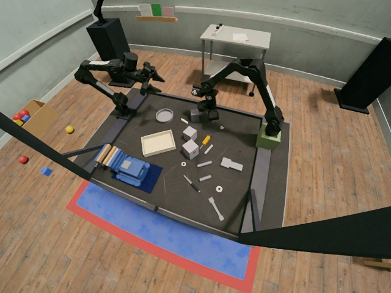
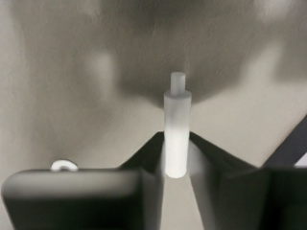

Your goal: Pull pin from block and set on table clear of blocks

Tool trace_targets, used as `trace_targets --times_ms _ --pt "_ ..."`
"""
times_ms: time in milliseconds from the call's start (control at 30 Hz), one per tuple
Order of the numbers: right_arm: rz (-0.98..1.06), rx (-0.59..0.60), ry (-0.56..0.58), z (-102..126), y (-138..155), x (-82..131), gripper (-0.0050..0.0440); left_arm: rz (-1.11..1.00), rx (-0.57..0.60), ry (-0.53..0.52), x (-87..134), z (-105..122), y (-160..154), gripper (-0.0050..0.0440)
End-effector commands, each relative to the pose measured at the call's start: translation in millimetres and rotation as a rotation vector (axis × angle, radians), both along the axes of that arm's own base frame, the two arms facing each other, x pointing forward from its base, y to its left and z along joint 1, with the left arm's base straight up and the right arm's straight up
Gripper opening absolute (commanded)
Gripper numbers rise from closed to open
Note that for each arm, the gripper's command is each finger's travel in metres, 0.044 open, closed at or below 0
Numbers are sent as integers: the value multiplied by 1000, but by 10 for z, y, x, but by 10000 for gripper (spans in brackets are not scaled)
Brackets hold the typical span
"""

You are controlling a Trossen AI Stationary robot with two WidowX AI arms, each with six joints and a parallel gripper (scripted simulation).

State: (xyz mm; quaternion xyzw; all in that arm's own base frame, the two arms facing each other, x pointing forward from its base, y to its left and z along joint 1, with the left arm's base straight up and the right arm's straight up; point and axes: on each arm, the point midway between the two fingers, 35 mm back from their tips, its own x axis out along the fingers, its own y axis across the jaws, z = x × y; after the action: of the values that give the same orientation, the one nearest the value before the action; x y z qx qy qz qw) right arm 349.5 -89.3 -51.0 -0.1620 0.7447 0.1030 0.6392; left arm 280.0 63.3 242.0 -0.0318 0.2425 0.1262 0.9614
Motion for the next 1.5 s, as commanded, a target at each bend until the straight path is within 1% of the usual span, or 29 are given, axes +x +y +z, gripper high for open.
trace_targets --times_ms 0,33,167,300,500,567,633,667,833,967,1033,1100,1367,1467 --pt "0 -9 -34 80 -57 35 17 6 5 -22 1 79 13 400" --pt "0 -9 -34 80 -57 35 17 6 5 -22 1 79 13 400" --pt "2 -5 -15 -64 -45 9 17 6 5 -22 1 79 13 400" --pt "3 -5 -16 -154 -40 14 17 6 5 -22 1 79 13 400" --pt "3 -9 -32 -147 -48 52 17 6 5 -22 1 79 13 400" --pt "3 -6 -18 -209 -42 25 17 6 5 -22 1 79 13 400" --pt "3 -6 -20 -204 -43 30 17 6 5 -22 1 79 13 400" --pt "-1 -9 -38 -144 -49 69 17 6 5 -22 1 79 13 400" --pt "-1 -9 -38 -144 -49 69 17 6 5 -22 1 79 13 400" --pt "-1 -9 -38 -144 -49 69 113 6 5 -22 1 79 13 400" --pt "-1 -9 -38 -144 -49 69 113 6 5 -22 1 79 13 400" --pt "0 -14 -58 -44 -52 120 160 6 5 -22 1 79 13 400" --pt "-2 -12 -63 406 14 167 160 6 5 -22 1 79 13 400" --pt "-8 -12 -65 442 -4 158 232 6 5 -22 1 79 13 400"
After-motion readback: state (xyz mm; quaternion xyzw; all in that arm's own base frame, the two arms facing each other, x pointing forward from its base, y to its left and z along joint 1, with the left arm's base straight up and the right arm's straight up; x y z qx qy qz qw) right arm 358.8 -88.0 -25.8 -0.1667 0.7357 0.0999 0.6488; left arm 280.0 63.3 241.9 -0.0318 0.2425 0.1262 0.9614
